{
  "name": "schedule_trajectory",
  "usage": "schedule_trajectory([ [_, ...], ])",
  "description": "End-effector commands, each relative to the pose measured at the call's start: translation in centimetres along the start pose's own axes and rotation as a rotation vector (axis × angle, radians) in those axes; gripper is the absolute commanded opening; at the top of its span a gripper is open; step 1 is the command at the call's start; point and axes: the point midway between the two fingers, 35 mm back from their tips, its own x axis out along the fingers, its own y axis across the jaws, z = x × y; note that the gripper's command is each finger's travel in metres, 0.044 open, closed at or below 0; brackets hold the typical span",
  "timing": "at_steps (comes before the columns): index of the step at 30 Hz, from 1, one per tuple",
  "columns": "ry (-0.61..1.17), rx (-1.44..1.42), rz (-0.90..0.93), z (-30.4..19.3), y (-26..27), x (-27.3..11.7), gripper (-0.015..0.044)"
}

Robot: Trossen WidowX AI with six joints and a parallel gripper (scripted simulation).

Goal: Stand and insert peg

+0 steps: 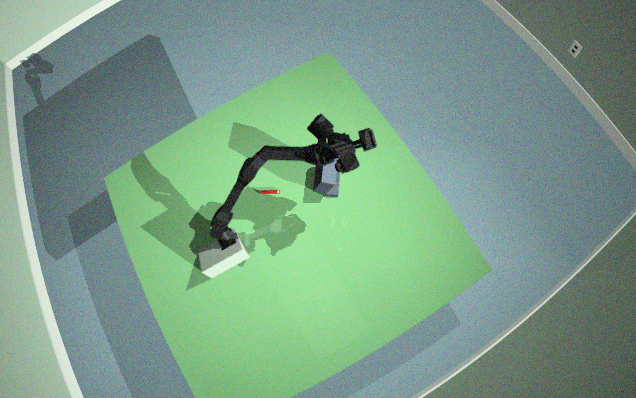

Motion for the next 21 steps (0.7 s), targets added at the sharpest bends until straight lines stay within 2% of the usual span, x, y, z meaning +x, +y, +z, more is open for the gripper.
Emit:
schedule_trajectory([
  [1, 0.0, -0.003, -0.002, 0.0, 0.0, 0.0, 0.0426],
  [2, 0.001, -0.013, -0.007, 0.0, -0.1, 0.0, 0.044],
  [21, 0.056, -0.527, -0.287, -0.5, -3.1, -2.2, 0.044],
])
